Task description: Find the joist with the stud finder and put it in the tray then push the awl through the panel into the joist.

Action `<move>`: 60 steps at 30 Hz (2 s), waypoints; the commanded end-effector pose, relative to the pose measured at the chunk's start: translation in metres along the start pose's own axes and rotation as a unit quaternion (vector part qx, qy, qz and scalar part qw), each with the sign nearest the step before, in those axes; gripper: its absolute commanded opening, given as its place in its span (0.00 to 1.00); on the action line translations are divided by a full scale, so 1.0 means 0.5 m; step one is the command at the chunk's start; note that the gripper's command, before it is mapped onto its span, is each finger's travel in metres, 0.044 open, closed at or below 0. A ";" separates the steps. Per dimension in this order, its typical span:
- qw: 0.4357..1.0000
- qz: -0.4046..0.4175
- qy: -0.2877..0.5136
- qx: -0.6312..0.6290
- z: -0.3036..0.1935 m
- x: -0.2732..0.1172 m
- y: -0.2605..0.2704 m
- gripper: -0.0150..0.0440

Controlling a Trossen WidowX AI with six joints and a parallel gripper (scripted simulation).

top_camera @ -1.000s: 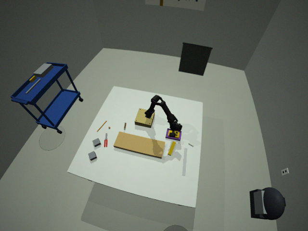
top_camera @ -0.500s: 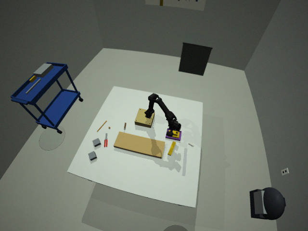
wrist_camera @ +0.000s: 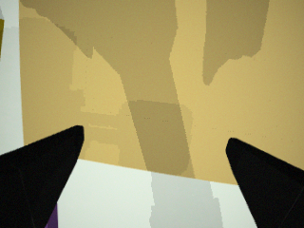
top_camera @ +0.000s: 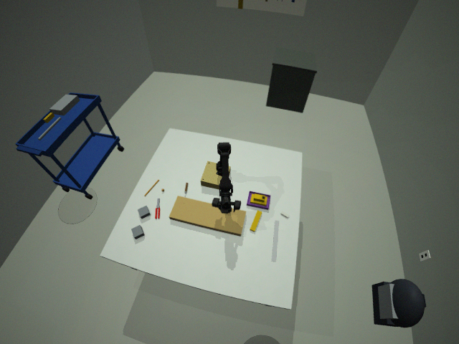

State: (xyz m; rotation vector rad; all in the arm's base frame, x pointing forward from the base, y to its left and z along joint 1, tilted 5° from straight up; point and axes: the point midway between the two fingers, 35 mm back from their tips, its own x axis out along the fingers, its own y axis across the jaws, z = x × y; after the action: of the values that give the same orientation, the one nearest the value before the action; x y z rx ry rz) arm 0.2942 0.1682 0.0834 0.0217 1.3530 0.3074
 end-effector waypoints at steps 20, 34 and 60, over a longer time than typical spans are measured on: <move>0.509 -0.067 -0.044 0.857 -0.171 -0.058 -0.604 1.00; 0.094 -0.048 -0.067 0.992 -0.368 -0.096 -0.735 1.00; 0.094 -0.048 -0.067 0.992 -0.380 -0.043 -0.742 1.00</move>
State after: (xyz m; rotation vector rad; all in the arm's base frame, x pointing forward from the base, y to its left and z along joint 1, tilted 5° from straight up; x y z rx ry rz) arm 0.1841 -0.2265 -0.0033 2.1748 0.4314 -1.8812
